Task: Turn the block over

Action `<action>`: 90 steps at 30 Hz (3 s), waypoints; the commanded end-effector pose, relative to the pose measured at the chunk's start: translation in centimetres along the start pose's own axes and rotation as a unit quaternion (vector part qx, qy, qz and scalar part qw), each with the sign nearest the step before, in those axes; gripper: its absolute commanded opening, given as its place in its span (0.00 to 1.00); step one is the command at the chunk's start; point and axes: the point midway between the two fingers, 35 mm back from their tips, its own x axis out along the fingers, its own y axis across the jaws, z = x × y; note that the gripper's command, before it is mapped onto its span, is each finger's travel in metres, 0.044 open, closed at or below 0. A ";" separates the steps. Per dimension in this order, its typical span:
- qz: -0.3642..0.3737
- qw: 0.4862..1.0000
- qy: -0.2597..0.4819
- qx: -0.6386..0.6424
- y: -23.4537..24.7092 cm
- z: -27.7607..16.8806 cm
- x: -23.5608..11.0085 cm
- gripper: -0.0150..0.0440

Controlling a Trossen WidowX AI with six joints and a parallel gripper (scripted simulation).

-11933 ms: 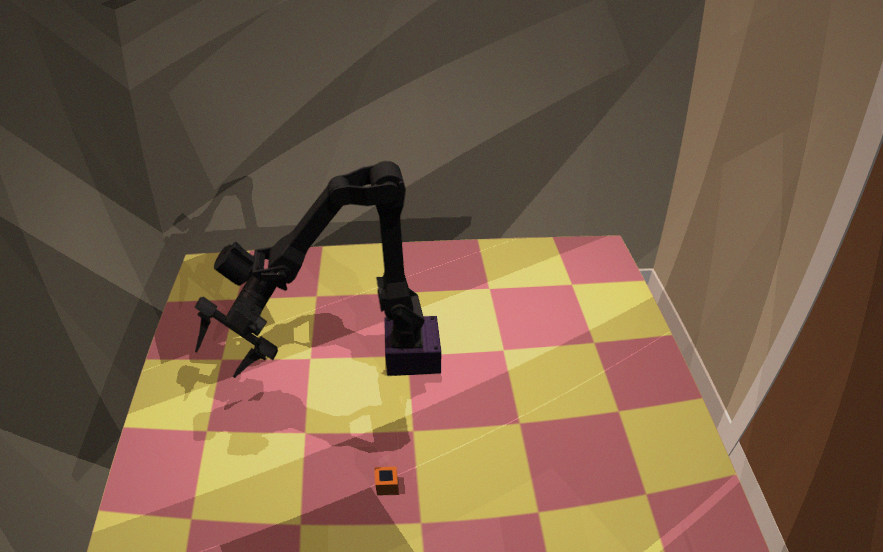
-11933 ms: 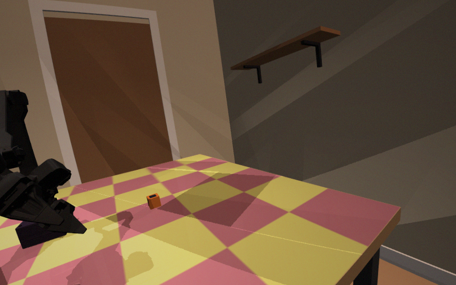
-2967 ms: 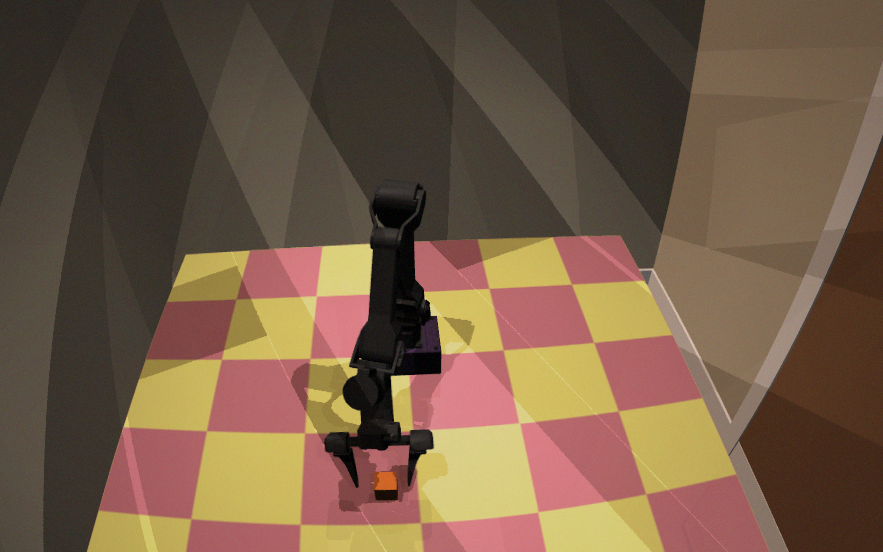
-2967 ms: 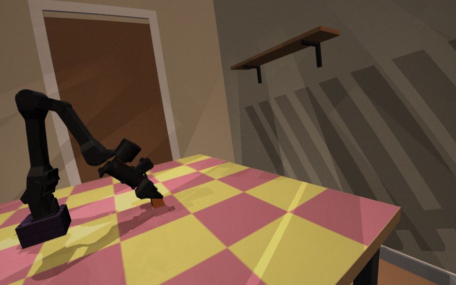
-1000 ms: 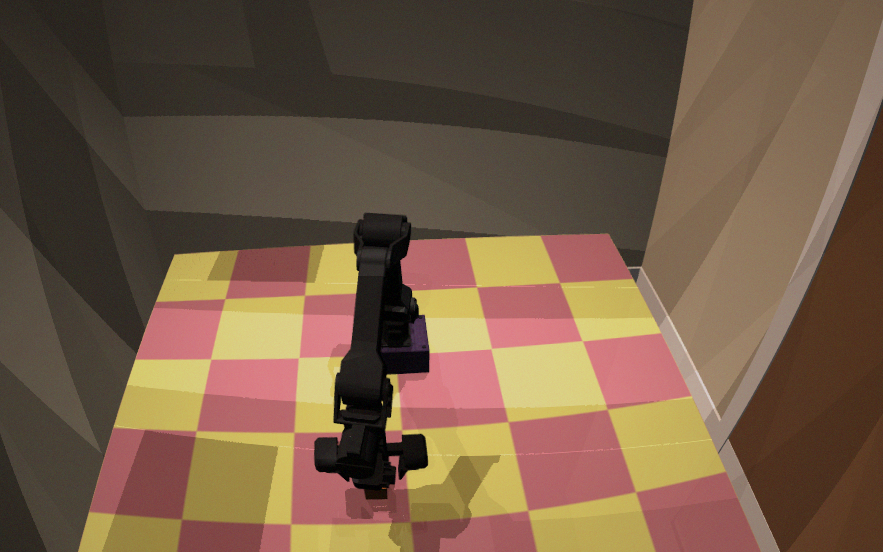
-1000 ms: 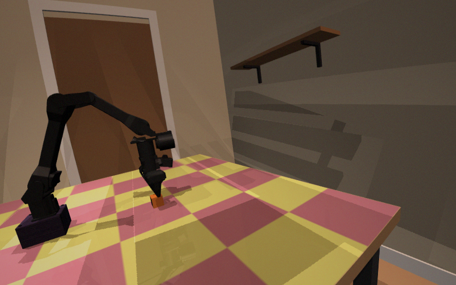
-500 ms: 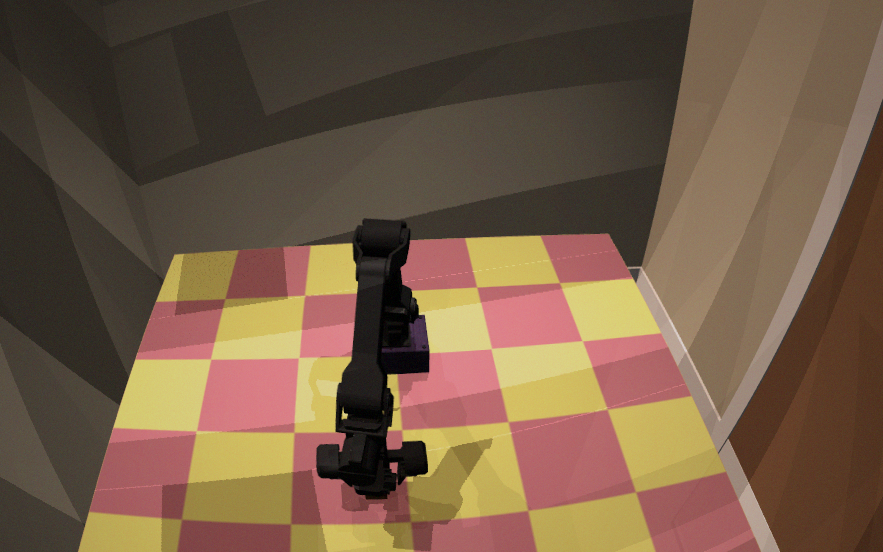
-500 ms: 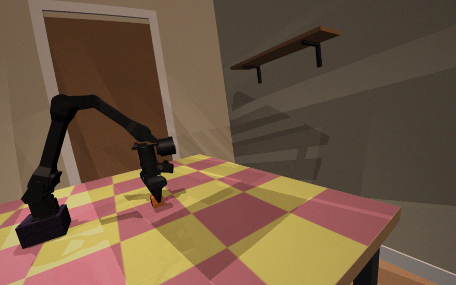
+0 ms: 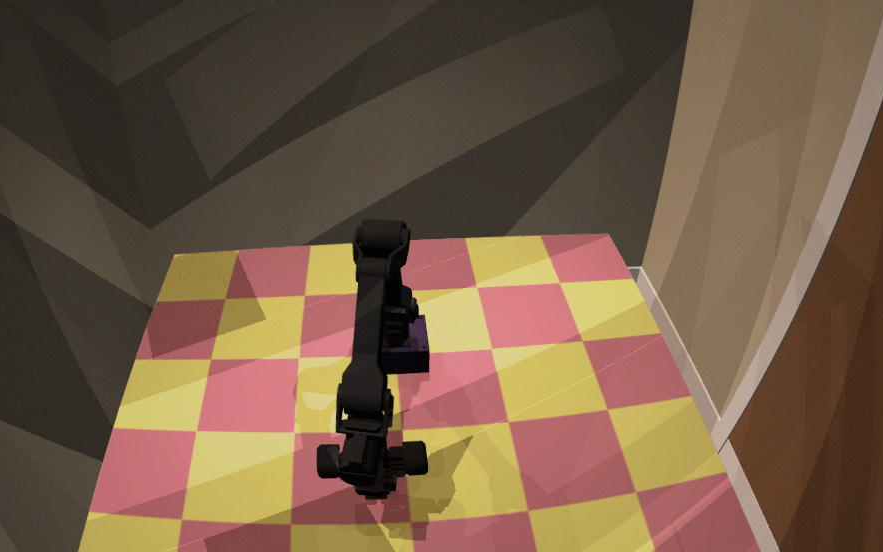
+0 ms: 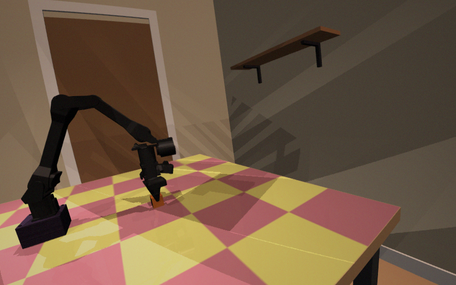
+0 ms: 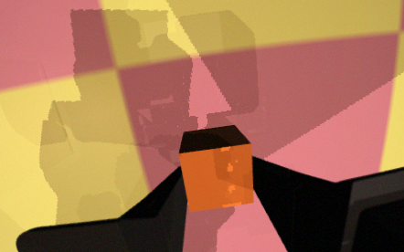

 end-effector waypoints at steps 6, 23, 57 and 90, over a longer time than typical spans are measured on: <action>-0.001 1.000 0.001 0.002 0.0 0.0 0.1 0.40; 0.000 1.000 -0.028 0.003 -0.1 0.1 -2.6 0.25; -0.002 0.966 -0.260 0.002 -0.1 -0.4 -1.9 0.25; -0.001 0.881 -0.474 0.003 -0.2 -0.3 1.3 0.25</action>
